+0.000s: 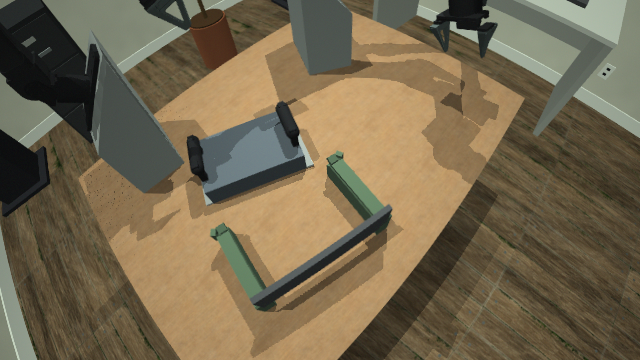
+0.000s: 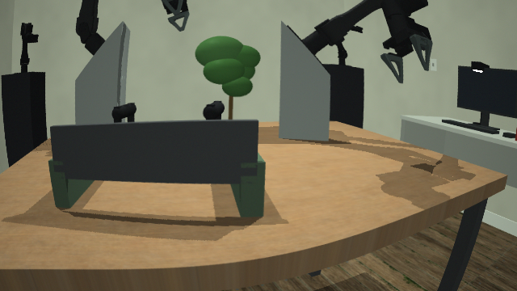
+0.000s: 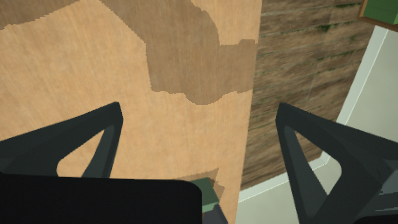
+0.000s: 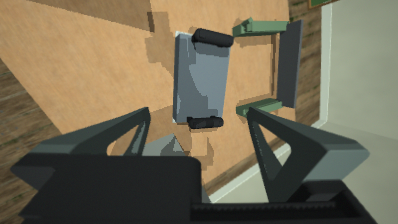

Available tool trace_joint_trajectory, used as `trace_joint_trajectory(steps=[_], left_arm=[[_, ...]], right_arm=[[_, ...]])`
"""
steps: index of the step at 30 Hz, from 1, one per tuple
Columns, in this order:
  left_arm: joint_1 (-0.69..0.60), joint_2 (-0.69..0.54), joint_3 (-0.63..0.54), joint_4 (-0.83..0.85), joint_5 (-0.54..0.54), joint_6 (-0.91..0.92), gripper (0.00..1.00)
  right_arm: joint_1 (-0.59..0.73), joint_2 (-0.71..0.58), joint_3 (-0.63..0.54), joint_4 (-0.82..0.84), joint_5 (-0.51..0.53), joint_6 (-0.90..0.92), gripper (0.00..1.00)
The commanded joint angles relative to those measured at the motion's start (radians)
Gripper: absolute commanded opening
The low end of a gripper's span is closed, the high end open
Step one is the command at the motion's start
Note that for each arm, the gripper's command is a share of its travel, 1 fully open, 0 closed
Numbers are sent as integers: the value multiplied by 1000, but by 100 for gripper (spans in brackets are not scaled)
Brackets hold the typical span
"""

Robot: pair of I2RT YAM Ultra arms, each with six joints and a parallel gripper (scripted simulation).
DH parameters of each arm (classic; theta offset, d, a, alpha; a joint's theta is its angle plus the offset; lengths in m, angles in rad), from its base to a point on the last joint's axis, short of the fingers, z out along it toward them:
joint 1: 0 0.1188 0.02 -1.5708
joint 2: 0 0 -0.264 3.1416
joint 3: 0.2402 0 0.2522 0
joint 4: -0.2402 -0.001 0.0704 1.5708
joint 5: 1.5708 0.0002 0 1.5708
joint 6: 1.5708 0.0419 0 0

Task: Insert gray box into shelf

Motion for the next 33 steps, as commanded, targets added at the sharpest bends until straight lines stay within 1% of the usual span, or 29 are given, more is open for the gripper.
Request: trace_joint_trajectory(steps=[1,17,18,19,22,24,27,30,32,33], left_arm=[[-19,-10,8,-3,-4,2,100],[-19,-10,8,-3,-4,2,100],[-27,33,-42,-12,10,18,100],[-35,36,-18,21,6,29,100],[-62,75,15,44,-16,76,100],[-92,111,33,62,-25,116,100],[-139,179,39,95,-45,187,100],[-183,248,35,125,-60,247,100],[-213,296,39,144,-68,285,100],[-213,296,39,144,-68,285,100]], right_arm=[[4,-16,15,8,7,4,100],[4,-16,15,8,7,4,100],[-23,12,-30,16,11,20,100],[-27,19,-10,22,14,33,100],[-61,-26,-19,37,25,88,100],[-91,-21,-34,51,35,136,100],[-142,27,-51,76,47,218,100],[-200,-11,-53,98,61,282,100],[-235,18,-72,111,68,324,100],[-235,18,-72,111,68,324,100]])
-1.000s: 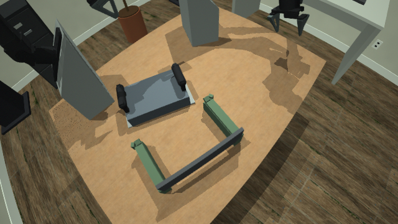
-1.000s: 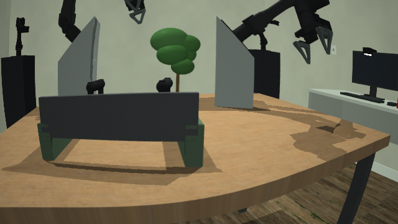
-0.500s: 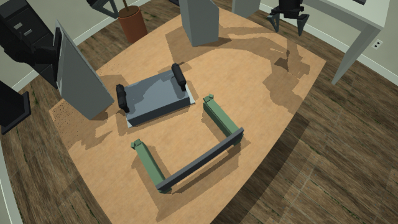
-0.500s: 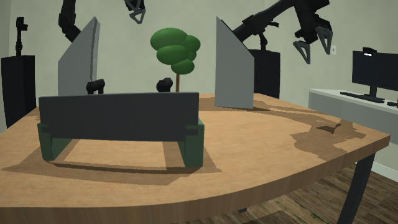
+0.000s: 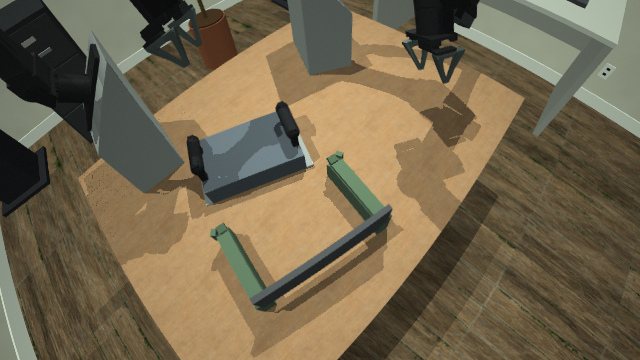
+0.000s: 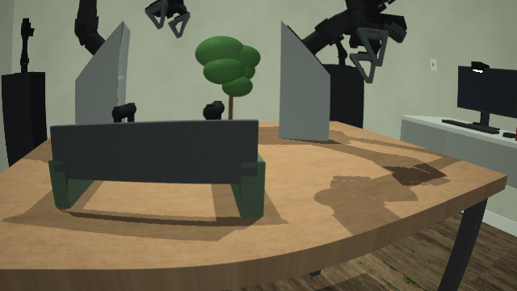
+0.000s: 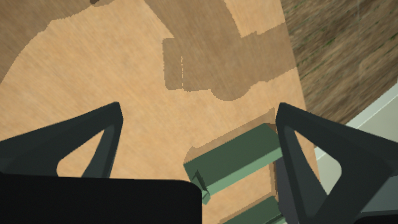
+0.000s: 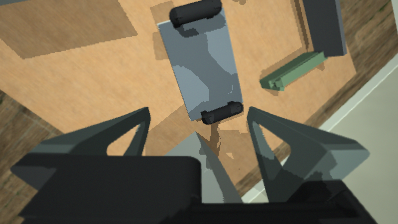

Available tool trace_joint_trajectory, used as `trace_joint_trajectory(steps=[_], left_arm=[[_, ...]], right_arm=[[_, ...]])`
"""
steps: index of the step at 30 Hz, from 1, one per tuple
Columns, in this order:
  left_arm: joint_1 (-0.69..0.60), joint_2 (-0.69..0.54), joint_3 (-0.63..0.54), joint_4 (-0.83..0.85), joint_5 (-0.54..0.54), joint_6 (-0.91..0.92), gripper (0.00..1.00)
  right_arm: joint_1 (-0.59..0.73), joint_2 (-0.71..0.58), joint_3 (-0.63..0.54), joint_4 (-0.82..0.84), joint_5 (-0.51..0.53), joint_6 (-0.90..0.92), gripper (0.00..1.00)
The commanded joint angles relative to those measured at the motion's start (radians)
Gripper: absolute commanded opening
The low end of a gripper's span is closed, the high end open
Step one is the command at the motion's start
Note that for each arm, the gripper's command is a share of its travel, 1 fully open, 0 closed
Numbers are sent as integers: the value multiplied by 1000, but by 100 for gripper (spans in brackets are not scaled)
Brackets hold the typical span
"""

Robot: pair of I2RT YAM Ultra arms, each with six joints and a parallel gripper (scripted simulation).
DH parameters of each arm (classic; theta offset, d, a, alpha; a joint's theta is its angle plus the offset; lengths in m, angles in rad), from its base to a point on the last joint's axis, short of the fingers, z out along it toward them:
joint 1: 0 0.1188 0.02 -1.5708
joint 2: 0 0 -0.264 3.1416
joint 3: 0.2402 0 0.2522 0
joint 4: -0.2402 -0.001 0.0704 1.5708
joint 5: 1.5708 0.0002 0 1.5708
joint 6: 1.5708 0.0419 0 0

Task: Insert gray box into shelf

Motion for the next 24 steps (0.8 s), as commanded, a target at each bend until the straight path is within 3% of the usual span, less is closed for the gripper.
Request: trace_joint_trajectory(steps=[1,24], left_arm=[[-40,25,33,40,-24,72,100],[-351,490,26,247,-103,469,100]], right_arm=[[-12,8,-16,44,24,80,100],[-376,30,-117,169,101,499,100]])
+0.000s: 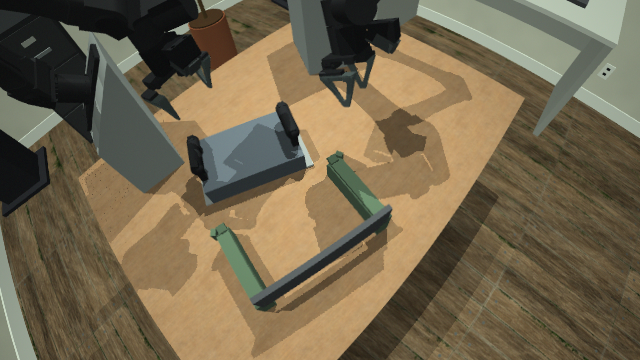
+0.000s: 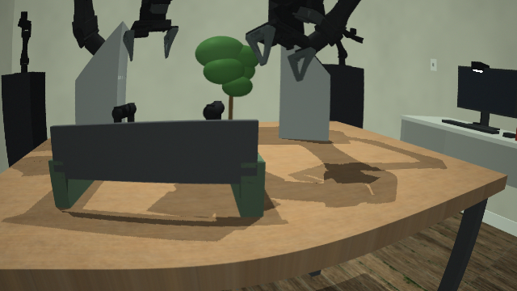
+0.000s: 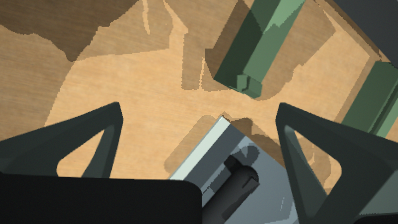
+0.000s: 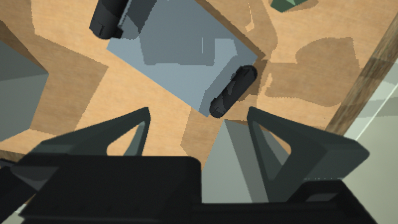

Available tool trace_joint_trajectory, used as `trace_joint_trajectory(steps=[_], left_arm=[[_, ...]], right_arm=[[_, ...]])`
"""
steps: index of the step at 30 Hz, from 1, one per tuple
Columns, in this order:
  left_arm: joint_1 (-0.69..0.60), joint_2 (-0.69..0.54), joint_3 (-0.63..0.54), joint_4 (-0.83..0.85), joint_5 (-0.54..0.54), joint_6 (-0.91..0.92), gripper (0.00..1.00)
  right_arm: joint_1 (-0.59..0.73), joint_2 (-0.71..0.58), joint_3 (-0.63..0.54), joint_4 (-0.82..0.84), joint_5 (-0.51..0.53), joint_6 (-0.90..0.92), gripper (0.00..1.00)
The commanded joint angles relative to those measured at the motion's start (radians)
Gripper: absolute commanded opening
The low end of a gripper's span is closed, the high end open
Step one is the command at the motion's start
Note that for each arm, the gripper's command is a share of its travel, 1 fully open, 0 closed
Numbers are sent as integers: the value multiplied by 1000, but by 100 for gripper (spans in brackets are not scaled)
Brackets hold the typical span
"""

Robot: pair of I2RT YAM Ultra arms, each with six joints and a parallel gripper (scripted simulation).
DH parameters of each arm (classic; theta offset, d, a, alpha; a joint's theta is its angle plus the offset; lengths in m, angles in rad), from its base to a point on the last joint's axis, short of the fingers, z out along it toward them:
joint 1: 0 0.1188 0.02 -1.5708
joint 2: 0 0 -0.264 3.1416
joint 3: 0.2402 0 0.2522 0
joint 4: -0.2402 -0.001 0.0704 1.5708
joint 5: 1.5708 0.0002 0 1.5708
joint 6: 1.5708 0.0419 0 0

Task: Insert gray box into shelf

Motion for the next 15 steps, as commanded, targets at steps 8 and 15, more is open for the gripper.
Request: trace_joint_trajectory(steps=[8,15], left_arm=[[-176,222,33,117,-49,220,100],[-247,327,15,165,-69,311,100]], right_arm=[[-166,19,-53,83,57,232,100],[-249,7,-79,111,75,328,100]])
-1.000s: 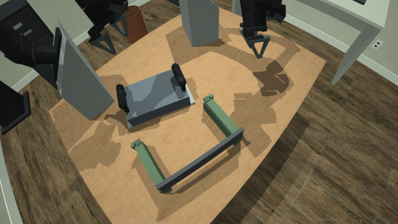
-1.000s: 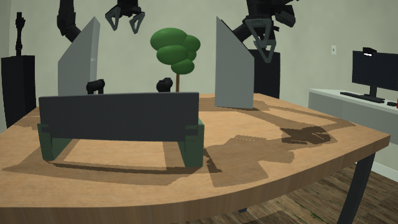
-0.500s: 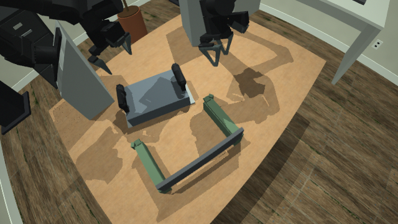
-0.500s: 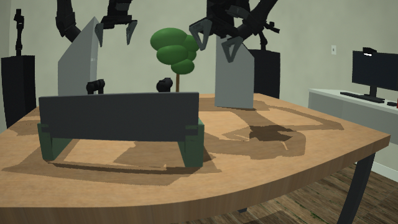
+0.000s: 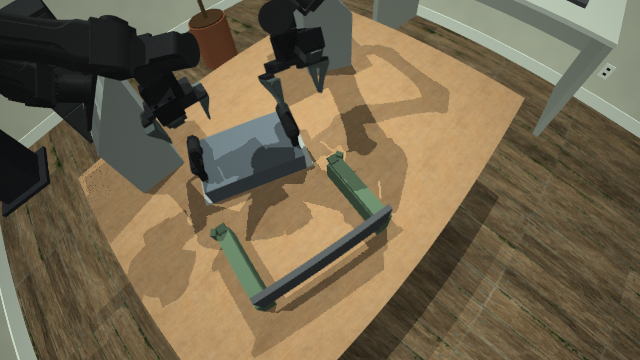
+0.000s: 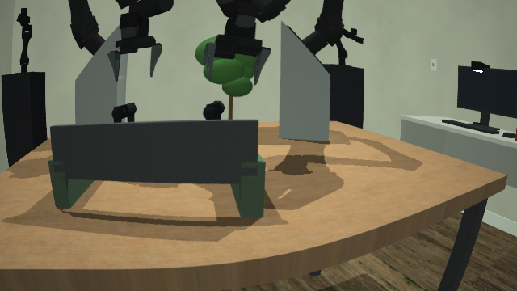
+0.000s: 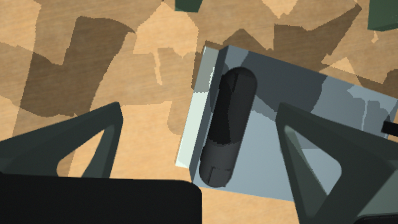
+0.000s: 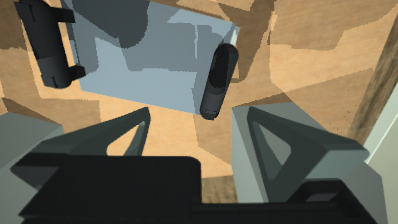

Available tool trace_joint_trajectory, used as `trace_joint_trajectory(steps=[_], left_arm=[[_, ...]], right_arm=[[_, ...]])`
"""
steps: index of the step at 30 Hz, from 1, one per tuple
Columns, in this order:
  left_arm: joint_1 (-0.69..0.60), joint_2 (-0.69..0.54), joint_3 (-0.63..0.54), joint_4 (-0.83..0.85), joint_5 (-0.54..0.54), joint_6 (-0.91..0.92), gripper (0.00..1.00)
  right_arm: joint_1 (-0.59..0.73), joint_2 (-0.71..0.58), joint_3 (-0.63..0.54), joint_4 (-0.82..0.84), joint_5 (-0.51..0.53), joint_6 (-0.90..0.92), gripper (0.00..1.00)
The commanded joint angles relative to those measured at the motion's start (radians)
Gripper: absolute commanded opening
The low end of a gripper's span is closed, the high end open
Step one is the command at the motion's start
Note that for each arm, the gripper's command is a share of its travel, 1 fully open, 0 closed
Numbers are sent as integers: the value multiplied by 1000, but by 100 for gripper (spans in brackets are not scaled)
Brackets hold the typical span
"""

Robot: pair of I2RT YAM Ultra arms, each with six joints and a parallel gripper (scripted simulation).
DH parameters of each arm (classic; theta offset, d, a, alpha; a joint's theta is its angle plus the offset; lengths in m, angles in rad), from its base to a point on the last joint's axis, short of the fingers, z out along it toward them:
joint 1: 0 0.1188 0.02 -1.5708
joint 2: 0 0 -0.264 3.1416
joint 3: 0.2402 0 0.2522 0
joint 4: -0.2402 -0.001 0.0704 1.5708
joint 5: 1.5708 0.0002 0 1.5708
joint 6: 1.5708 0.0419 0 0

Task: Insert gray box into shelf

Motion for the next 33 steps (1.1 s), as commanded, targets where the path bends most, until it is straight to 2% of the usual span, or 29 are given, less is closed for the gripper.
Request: trace_joint_trajectory(steps=[1,3,6,8,9,11,15,16,18,26,27,30,33], left_arm=[[-65,59,3,61,-29,90,100],[-88,87,46,83,-36,114,100],[-110,131,-6,104,-41,150,100],[-124,148,-1,114,-43,162,100],[-126,152,-30,116,-43,167,100],[-133,155,15,120,-42,166,100],[-131,120,3,118,-40,152,100],[-133,133,-38,102,-36,142,100],[-132,178,-17,74,-30,140,100],[-131,145,-16,63,-31,133,100],[-92,193,30,143,-21,187,100],[-95,185,31,118,-22,164,100],[-67,206,38,198,-19,240,100]], right_arm=[[-37,11,-29,43,28,94,100],[-63,11,-37,53,33,123,100],[-96,25,-36,65,39,147,100],[-111,-4,-48,68,42,156,100],[-114,-1,-45,68,42,157,100],[-117,5,-48,69,43,157,100],[-102,17,-35,63,38,131,100],[-105,25,-43,30,39,124,100],[-107,8,-47,27,38,122,100],[-107,-2,-51,48,37,127,100],[-144,42,-71,103,48,101,100],[-142,34,-63,79,42,112,100],[-170,60,-74,162,65,66,100]])
